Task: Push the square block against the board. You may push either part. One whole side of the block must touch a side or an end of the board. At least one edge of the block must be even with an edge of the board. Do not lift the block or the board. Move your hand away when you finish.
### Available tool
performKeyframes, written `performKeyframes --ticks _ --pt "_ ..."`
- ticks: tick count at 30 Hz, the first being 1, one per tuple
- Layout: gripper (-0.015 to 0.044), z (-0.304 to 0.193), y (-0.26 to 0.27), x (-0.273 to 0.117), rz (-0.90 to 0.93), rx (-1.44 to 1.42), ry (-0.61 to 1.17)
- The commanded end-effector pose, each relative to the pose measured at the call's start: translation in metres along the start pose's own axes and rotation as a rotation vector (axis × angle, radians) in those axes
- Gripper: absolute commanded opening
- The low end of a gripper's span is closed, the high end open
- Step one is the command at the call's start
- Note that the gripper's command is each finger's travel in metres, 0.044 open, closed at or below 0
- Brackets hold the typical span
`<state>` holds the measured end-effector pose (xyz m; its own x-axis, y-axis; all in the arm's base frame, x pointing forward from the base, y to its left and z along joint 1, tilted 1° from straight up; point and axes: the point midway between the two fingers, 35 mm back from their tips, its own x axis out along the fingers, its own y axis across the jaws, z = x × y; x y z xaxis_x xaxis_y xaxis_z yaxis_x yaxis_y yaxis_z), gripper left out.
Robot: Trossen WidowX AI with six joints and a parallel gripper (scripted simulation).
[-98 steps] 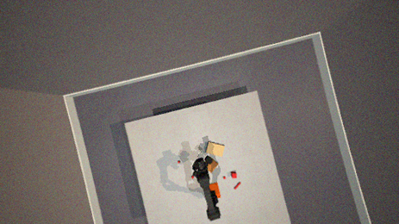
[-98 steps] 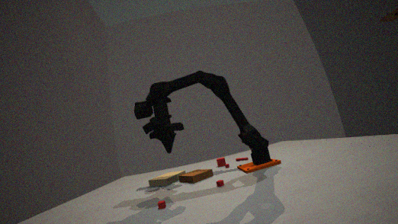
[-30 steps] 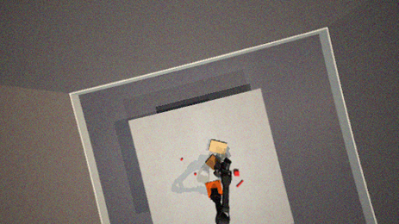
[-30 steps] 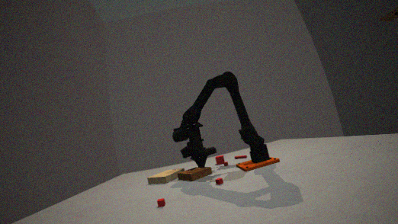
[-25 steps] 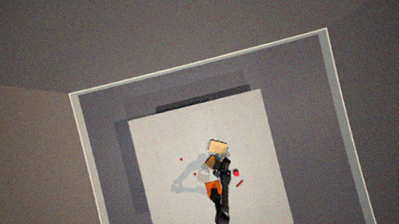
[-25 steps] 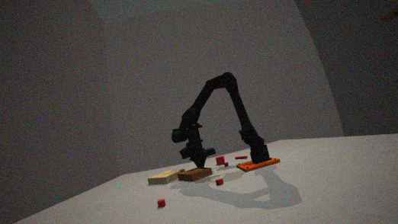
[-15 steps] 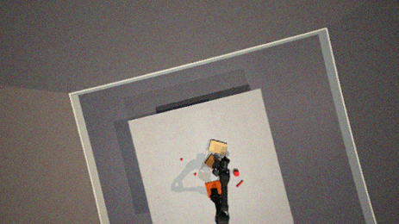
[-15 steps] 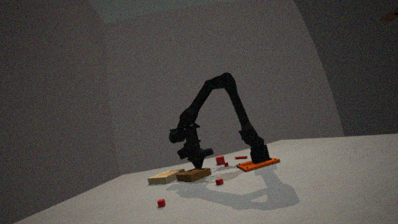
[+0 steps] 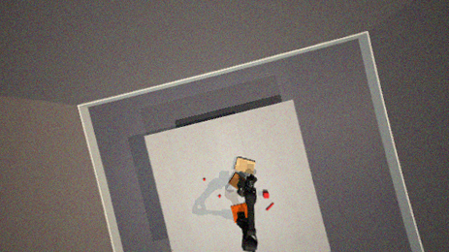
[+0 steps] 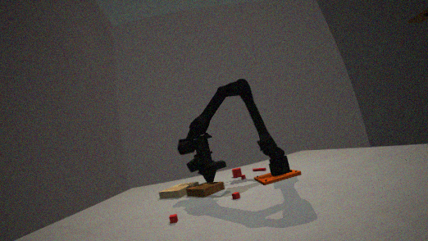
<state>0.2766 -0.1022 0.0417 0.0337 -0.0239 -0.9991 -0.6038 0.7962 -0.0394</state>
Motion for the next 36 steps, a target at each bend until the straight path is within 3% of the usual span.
performKeyframes --ticks 1,36 --pt "0.0 0.009 -0.001 -0.001 -0.002 -0.002 -0.009" --pt "0.0 0.053 0.004 -0.002 -0.001 -0.002 -0.013"
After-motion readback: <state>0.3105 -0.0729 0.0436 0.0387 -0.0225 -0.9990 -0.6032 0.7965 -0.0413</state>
